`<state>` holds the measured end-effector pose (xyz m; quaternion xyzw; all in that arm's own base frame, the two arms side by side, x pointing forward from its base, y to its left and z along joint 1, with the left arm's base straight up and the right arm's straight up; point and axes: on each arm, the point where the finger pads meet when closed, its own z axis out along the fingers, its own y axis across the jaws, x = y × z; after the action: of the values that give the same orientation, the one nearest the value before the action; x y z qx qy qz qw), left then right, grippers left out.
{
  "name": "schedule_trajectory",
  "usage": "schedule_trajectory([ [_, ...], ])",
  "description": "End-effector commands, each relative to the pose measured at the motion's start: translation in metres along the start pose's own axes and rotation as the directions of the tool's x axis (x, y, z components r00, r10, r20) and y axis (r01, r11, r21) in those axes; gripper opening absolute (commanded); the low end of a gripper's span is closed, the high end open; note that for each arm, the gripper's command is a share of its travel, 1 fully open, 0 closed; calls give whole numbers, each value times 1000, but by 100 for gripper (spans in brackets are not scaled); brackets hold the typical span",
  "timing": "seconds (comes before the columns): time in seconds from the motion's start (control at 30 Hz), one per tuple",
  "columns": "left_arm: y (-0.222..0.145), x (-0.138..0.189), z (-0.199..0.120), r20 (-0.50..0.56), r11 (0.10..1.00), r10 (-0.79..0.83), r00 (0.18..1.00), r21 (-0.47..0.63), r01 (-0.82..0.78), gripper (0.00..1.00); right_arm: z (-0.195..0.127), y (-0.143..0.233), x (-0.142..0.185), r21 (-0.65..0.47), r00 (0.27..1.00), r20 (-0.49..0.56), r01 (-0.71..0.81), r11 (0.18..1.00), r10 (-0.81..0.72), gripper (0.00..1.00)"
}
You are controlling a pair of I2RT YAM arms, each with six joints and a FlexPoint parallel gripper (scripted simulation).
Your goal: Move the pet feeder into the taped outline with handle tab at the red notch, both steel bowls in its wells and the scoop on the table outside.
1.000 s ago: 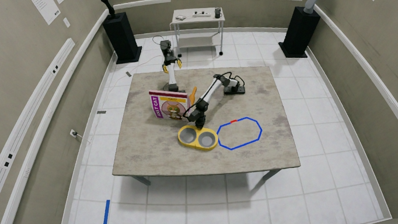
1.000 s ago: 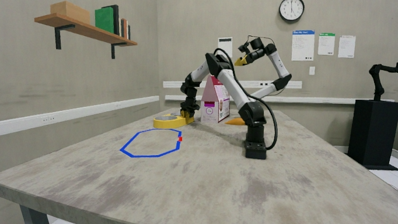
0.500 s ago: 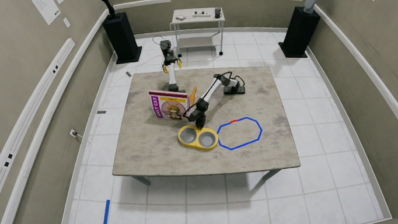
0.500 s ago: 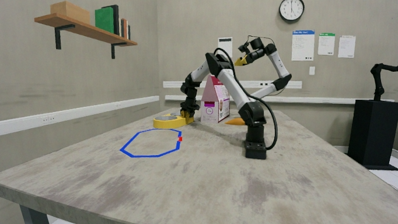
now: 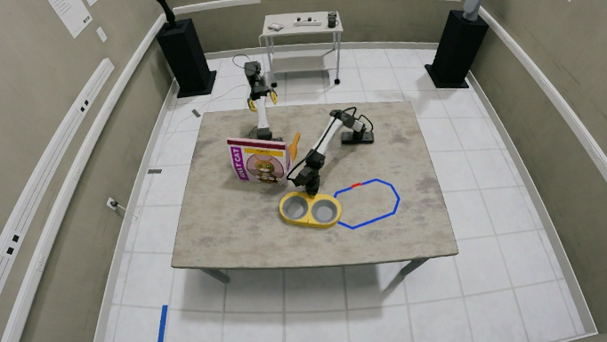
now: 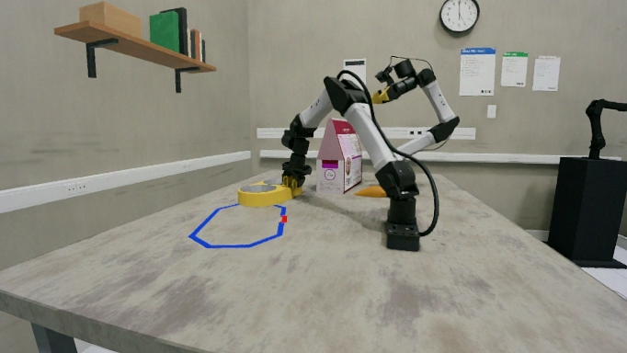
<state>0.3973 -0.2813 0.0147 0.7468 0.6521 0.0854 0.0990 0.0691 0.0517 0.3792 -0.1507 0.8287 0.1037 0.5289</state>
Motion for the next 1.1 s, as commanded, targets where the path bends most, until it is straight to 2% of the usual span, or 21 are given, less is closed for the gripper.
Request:
schedule_trajectory([
  [0.0,10,17,-19,-5,997,-51,999,-58,50,9,-7,3,-4,-3,1000,23,15,1000,-15,100],
  [1.07,-23,118,-24,-42,968,-244,969,-61,241,9,-7,3,-4,-3,1000,23,15,1000,-15,100],
])
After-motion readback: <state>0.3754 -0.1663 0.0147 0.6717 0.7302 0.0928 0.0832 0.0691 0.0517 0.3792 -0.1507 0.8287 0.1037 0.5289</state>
